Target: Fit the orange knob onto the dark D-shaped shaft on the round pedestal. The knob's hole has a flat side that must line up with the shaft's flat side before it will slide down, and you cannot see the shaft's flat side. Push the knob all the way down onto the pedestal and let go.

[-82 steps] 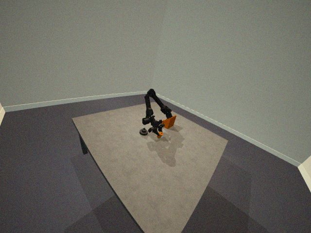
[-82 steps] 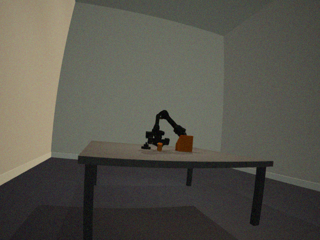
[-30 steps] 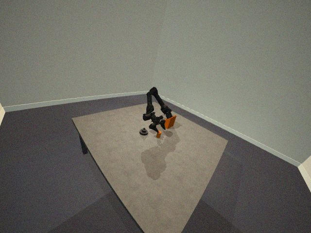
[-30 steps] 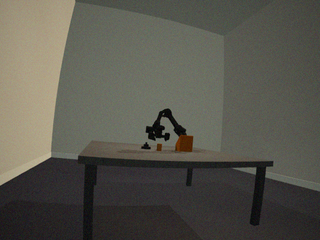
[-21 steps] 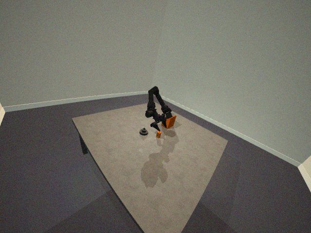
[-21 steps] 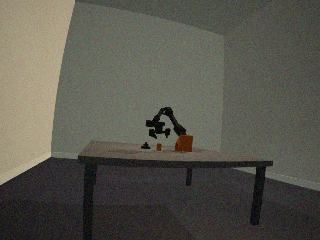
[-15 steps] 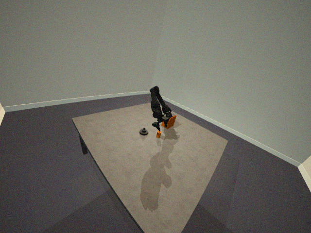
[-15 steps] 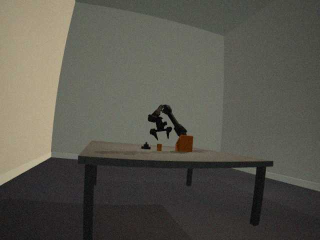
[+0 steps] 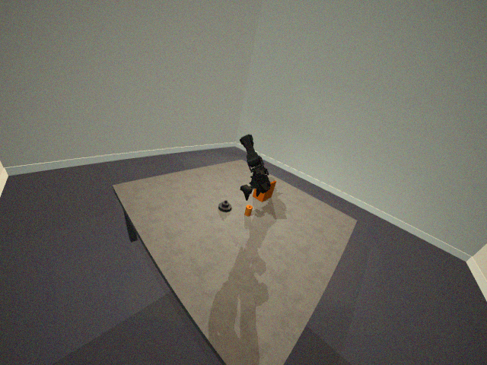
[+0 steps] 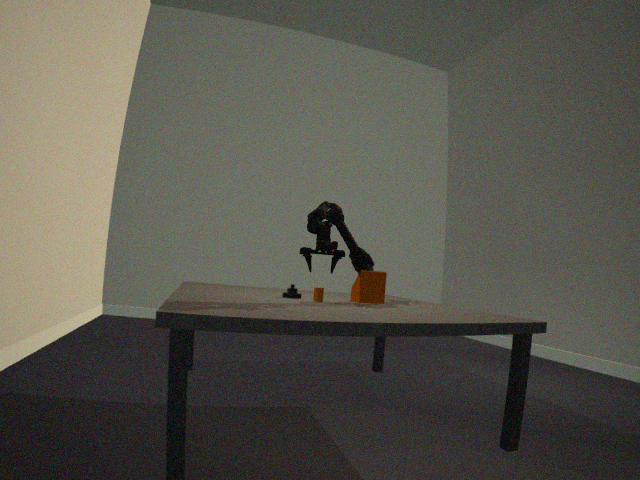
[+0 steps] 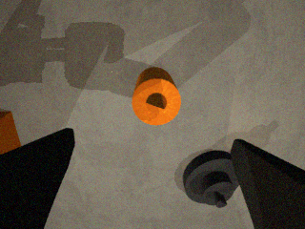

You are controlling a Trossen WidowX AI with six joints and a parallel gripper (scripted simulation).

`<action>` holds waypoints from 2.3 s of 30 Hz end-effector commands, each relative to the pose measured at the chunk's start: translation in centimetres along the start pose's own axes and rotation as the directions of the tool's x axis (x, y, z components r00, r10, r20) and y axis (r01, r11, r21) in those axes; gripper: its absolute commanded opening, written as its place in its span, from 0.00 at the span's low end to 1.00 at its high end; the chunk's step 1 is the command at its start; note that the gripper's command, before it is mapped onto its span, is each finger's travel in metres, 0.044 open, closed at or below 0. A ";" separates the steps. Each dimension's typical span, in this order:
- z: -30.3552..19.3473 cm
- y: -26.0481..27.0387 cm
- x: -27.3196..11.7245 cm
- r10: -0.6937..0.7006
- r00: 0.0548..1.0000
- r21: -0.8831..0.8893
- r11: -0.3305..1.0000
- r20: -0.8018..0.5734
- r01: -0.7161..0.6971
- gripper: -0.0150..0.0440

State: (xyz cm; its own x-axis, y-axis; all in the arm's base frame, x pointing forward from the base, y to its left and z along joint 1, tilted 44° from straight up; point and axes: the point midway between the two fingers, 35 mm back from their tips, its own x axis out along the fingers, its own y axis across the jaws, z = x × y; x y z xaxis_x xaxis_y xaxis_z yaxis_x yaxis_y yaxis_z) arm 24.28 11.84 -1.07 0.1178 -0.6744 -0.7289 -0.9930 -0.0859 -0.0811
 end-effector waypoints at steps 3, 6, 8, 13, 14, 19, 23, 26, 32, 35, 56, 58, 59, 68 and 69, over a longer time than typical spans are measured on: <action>0.0 -0.2 -0.2 -0.010 1.000 0.247 0.969 -0.002 0.010 1.00; 0.0 -0.2 -0.1 -0.010 1.000 0.520 0.854 -0.002 0.010 1.00; 0.0 -0.2 -0.1 -0.010 1.000 0.677 0.736 -0.002 0.009 1.00; 0.0 -0.2 0.0 -0.010 1.000 0.945 0.326 -0.002 0.006 1.00; 0.0 -0.2 0.0 -0.010 1.000 0.973 0.232 -0.002 0.005 1.00; 0.0 -0.2 0.0 -0.010 1.000 1.000 -0.011 -0.002 0.002 1.00; 0.0 -0.2 0.0 -0.010 1.000 1.000 -0.011 -0.002 0.002 1.00; 0.0 -0.2 0.0 -0.010 1.000 1.000 -0.011 -0.002 0.002 1.00; 0.0 -0.2 0.0 -0.010 1.000 1.000 -0.011 -0.002 0.002 1.00; 0.0 -0.3 2.3 -0.010 1.000 1.000 -0.011 -0.003 0.003 1.00; 0.1 -0.4 6.3 -0.011 1.000 1.000 -0.011 -0.003 0.003 1.00; 0.1 -0.4 6.7 -0.011 1.000 1.000 -0.011 -0.003 0.003 1.00; 0.1 -0.5 6.8 -0.011 1.000 1.000 -0.011 -0.003 0.003 1.00; 0.1 -0.5 8.3 -0.011 1.000 1.000 -0.011 -0.004 0.003 1.00; 0.1 -0.5 8.5 -0.011 1.000 1.000 -0.011 -0.004 0.003 1.00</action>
State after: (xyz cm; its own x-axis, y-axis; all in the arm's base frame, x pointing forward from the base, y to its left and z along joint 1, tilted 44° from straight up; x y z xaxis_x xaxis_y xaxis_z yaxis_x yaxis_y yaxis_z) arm 25.84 6.63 -6.87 0.1276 -0.6725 -0.7290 0.0123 0.7361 -0.6768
